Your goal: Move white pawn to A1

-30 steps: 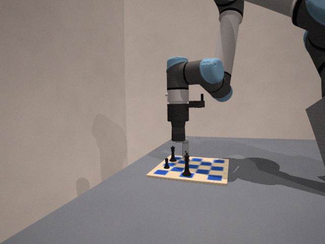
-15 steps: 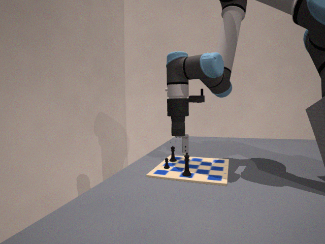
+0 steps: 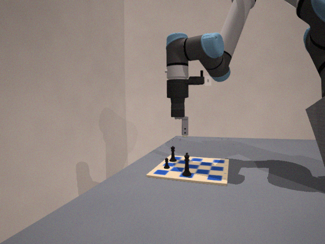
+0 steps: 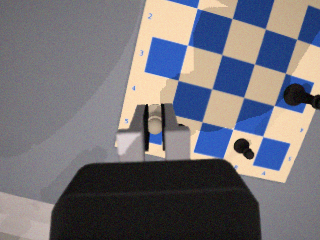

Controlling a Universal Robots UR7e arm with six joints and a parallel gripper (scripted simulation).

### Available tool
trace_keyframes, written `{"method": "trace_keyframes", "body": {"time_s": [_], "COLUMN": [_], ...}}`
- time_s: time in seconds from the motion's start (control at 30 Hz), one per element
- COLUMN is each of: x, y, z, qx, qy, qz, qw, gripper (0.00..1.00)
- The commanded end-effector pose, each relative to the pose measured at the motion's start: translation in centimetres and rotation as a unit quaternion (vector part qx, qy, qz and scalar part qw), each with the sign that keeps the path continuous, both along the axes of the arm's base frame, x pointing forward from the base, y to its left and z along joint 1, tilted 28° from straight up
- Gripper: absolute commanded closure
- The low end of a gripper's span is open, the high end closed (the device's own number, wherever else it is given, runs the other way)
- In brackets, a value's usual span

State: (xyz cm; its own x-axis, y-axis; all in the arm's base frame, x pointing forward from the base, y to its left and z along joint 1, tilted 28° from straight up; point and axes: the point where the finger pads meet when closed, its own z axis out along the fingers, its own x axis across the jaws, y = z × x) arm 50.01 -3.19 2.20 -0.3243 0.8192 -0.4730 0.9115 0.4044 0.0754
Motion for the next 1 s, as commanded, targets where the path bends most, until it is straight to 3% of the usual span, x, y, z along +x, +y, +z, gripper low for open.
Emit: {"method": "trace_keyframes", "body": {"time_s": [0.0, 0.43, 0.57, 0.77, 0.83, 0.97], "x": [-0.4, -0.5, -1.3, -5.0, -5.0, -8.7], "y": [0.8, 0.8, 1.8, 6.2, 6.2, 9.6], "z": [1.8, 1.7, 0.8, -2.4, -2.4, -5.0], "qx": [0.0, 0.0, 0.003, 0.016, 0.016, 0.026], "qy": [0.0, 0.002, 0.002, -0.016, -0.016, -0.033], "qz": [0.0, -0.001, -0.008, -0.049, -0.049, -0.085], "qw": [1.0, 1.0, 1.0, 0.999, 0.999, 0.995], "gripper": [1.0, 1.0, 1.0, 1.0, 1.0, 1.0]}}
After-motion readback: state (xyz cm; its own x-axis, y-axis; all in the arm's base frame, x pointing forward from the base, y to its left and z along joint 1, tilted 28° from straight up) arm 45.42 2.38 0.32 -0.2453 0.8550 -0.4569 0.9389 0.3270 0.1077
